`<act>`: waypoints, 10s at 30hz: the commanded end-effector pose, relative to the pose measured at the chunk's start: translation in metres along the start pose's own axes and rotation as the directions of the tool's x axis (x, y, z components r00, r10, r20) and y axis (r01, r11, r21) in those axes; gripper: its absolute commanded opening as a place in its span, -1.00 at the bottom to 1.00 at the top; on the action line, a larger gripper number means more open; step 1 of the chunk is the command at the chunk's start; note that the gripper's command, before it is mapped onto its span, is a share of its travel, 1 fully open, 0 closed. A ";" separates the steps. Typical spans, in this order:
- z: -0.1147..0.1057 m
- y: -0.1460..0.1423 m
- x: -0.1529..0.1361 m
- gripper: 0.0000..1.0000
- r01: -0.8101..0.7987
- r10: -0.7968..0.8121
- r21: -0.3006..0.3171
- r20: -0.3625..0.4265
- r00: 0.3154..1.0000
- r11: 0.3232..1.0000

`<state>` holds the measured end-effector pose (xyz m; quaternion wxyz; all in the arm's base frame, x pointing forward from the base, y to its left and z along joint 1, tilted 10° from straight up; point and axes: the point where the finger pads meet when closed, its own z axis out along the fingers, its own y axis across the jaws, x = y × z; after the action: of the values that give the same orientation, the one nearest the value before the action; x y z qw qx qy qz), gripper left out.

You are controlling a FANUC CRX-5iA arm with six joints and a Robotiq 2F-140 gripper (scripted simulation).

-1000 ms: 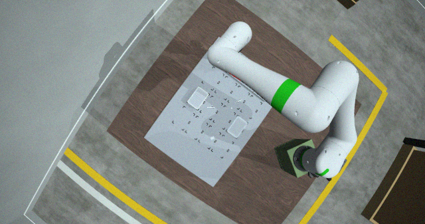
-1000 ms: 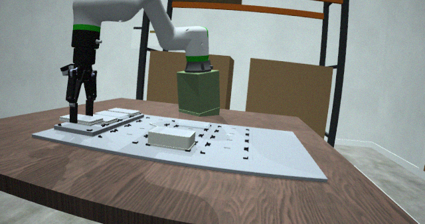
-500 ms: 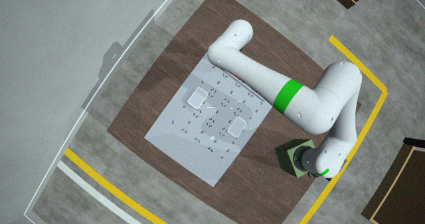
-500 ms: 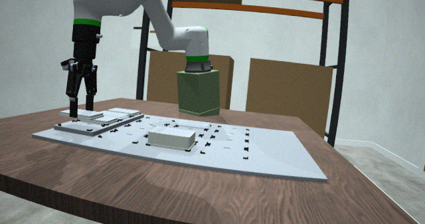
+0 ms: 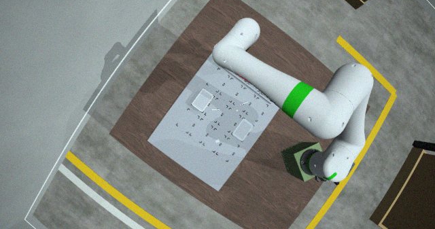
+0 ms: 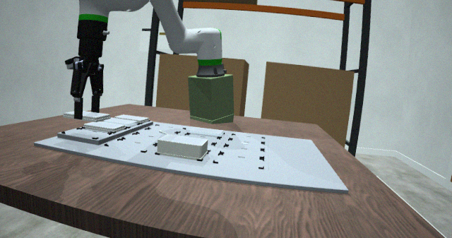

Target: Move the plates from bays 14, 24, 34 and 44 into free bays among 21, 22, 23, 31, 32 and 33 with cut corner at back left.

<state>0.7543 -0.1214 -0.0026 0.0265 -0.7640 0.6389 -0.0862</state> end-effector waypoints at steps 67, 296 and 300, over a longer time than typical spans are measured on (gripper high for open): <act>-0.003 0.079 -0.123 -0.80 0.000 0.000 0.002 0.000 1.000 1.000; 0.055 0.213 -0.328 -0.80 0.000 0.000 0.001 0.000 1.000 1.000; 0.057 0.213 -0.328 -0.80 0.000 0.000 0.001 0.000 1.000 1.000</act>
<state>0.5006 0.1575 -0.1222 0.0265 -0.7639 0.6390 -0.0863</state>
